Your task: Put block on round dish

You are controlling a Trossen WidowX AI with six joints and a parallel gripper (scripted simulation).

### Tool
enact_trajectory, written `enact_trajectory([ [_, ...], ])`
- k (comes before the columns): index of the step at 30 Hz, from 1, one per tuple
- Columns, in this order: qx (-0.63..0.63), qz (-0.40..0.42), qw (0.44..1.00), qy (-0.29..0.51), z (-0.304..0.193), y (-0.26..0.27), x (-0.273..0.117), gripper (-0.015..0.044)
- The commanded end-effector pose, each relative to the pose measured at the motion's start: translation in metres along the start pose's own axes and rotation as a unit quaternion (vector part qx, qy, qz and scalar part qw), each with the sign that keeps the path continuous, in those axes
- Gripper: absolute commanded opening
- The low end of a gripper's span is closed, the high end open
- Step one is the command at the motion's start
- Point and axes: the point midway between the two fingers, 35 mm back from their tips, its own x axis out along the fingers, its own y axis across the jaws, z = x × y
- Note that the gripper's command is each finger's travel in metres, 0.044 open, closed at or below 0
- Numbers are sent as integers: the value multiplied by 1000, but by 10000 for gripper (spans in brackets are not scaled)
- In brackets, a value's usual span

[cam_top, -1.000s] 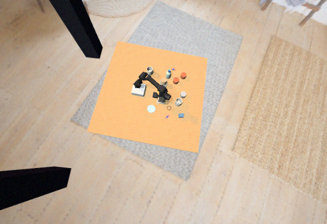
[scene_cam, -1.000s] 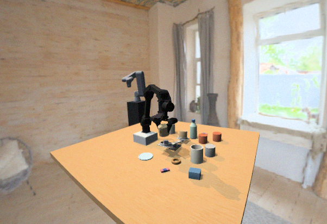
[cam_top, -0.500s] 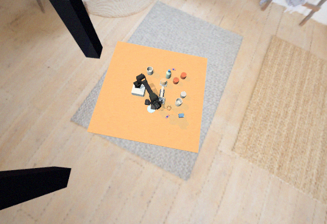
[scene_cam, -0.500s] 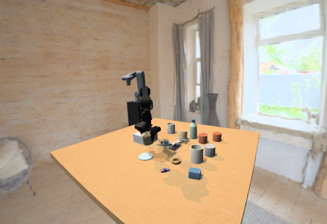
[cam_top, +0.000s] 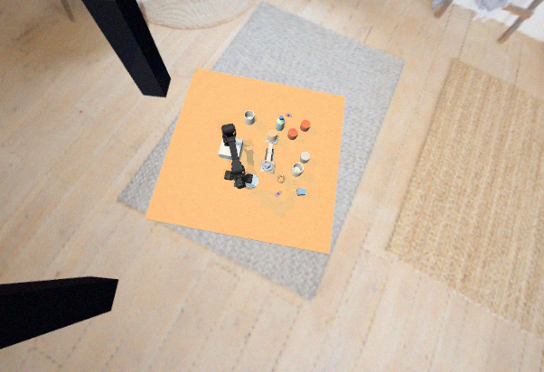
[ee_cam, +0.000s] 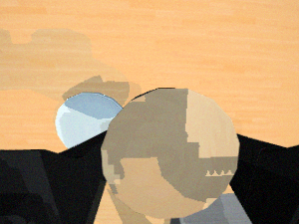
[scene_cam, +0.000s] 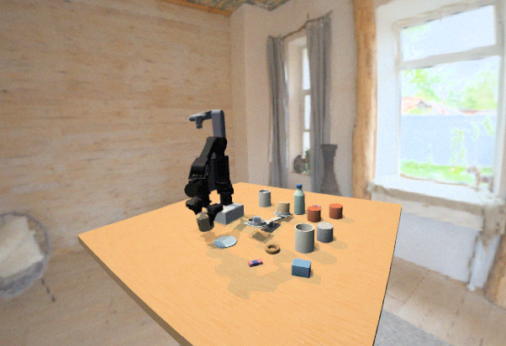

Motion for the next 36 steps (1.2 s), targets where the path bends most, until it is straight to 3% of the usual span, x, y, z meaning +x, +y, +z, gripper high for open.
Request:
enact_trajectory([
  [1,-3,0,1000,-8,3,-19,3,0],
  [12,-3,0,1000,-8,3,-19,42,0],
  [32,-3,0,1000,-8,4,-19,64,0],
  [36,-1,3,1000,-10,5,-18,57,105],
])
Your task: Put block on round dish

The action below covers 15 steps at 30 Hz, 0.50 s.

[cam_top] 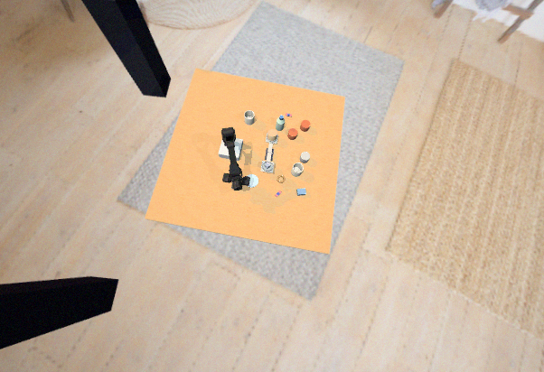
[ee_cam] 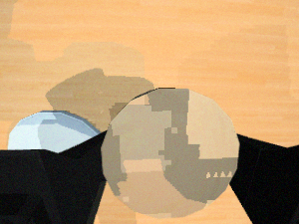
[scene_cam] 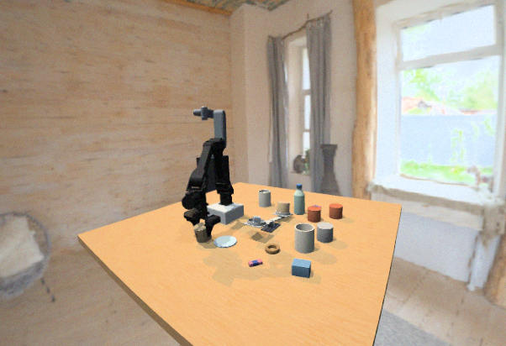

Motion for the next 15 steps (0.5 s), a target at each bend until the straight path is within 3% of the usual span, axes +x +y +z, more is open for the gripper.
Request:
enact_trajectory([
  [1,0,0,1000,-1,0,0,-1,131],
  [12,0,0,1000,-1,1,0,-4,420],
  [15,-1,-1,1000,1,0,0,-42,440],
])
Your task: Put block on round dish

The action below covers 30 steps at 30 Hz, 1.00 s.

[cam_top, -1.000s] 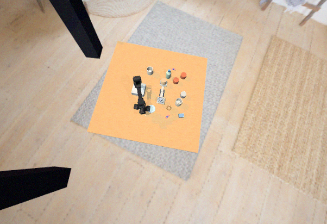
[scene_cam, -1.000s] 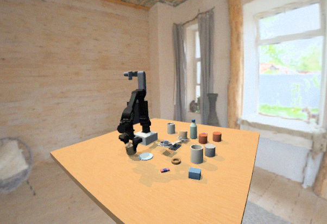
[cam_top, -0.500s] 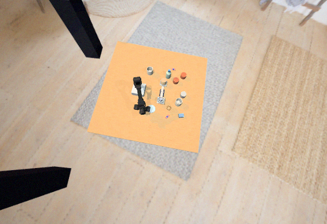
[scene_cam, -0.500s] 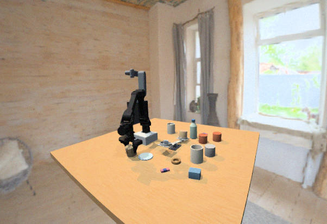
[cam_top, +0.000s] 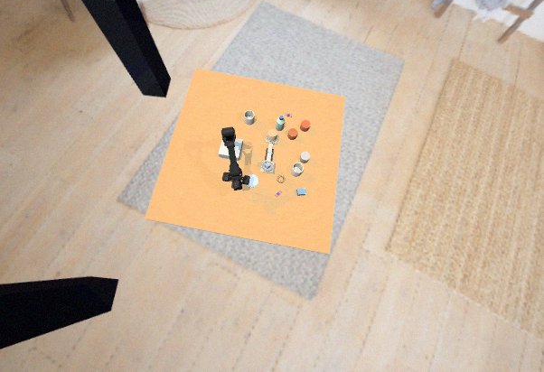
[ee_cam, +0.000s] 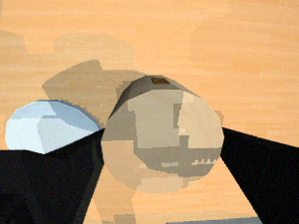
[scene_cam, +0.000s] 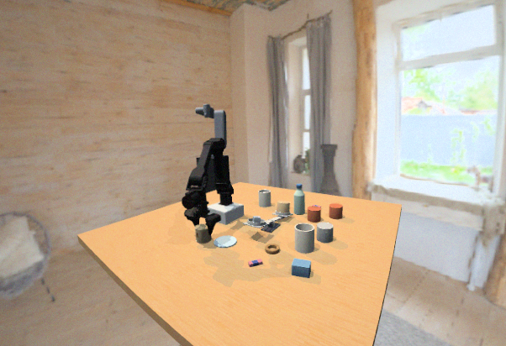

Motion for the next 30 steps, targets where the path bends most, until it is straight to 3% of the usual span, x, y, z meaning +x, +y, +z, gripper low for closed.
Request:
enact_trajectory([
  [1,-2,4,1000,-15,4,1,-44,440],
  [7,-2,4,1000,-15,4,1,-47,440],
  [14,-95,2,995,-17,-13,50,-59,260],
  [30,-337,-2,941,-21,-107,170,-92,260],
])
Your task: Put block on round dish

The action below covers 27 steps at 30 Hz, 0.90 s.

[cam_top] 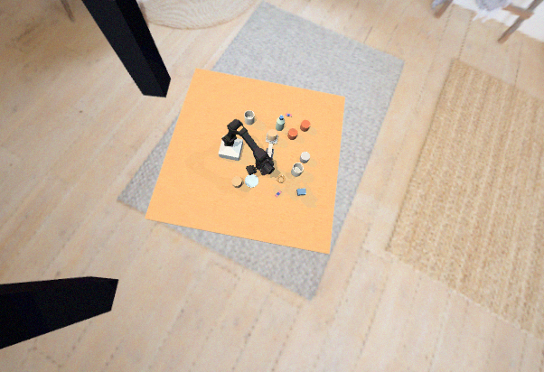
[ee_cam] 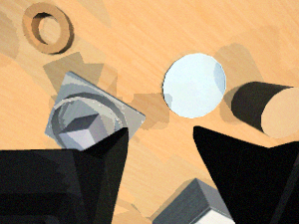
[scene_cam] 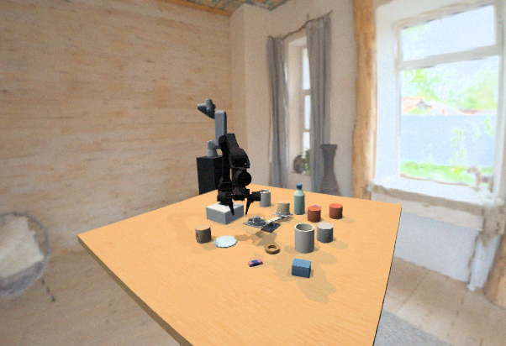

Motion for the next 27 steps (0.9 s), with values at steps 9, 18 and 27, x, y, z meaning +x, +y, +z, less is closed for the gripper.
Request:
enact_trajectory([
  [9,-106,11,994,-1,-17,72,-16,260],
  [18,-106,11,994,-1,-17,73,-1,260],
  [27,-106,11,994,-1,-16,73,11,260],
])
